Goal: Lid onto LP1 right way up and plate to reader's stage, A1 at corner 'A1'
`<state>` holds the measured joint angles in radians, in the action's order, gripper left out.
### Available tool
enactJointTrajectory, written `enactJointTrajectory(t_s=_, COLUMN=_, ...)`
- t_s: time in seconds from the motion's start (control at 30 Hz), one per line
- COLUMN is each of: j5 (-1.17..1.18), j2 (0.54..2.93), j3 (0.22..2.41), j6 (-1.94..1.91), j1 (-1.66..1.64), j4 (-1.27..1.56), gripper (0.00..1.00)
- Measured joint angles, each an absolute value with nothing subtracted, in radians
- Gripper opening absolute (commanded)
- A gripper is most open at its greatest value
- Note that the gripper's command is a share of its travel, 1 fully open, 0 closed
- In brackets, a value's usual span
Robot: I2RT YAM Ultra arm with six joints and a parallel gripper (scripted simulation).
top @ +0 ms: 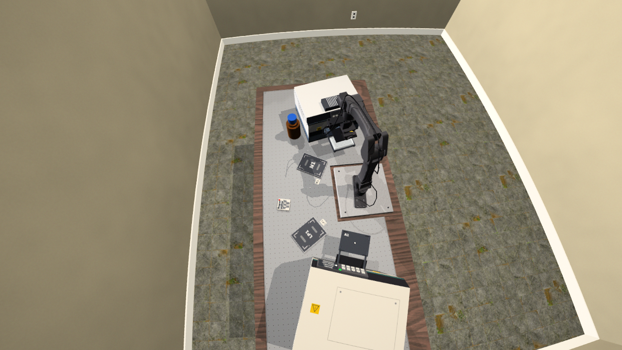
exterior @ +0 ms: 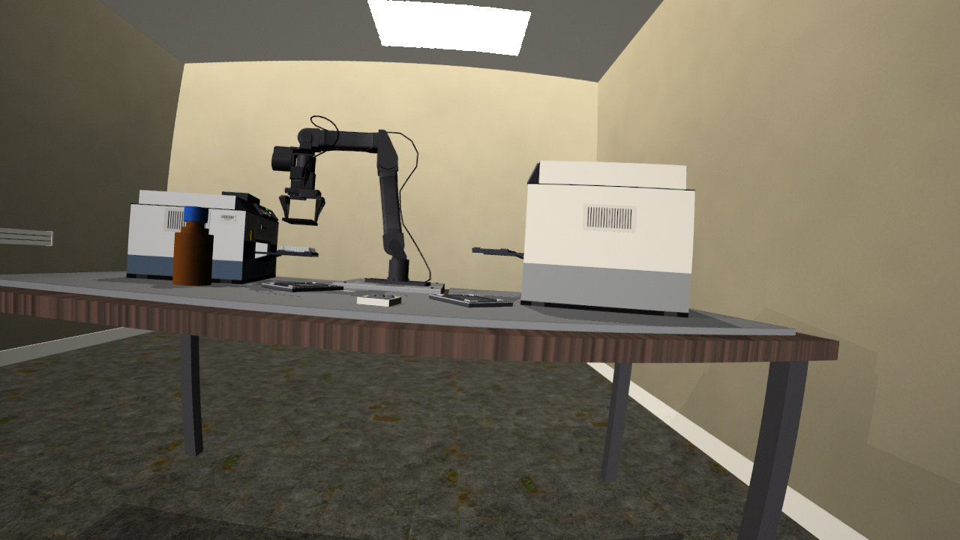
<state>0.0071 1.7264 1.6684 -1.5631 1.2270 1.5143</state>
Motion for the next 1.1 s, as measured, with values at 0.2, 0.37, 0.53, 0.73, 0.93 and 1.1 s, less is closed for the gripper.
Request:
enactJointTrajectory(t_s=0.2, j5=0.007, j2=1.721, j3=1.658, j6=-1.568, j1=1.221, j4=1.509, gripper=0.85)
enactJointTrajectory(t_s=0.37, j5=0.007, j2=1.726, j3=1.658, j6=-1.550, j1=1.186, j4=1.504, gripper=0.85)
enactJointTrajectory(t_s=0.53, j5=0.007, j2=1.730, j3=1.658, j6=-1.526, j1=1.141, j4=1.503, gripper=0.85)
enactJointTrajectory(t_s=0.73, j5=0.007, j2=1.742, j3=1.658, j6=-1.487, j1=1.095, j4=1.498, gripper=0.85)
enactJointTrajectory(t_s=0.93, j5=0.007, j2=1.743, j3=1.666, j6=-1.459, j1=1.061, j4=1.497, gripper=0.85)
enactJointTrajectory(t_s=1.1, j5=0.007, j2=1.755, j3=1.671, j6=-1.423, j1=1.016, j4=1.492, gripper=0.85)
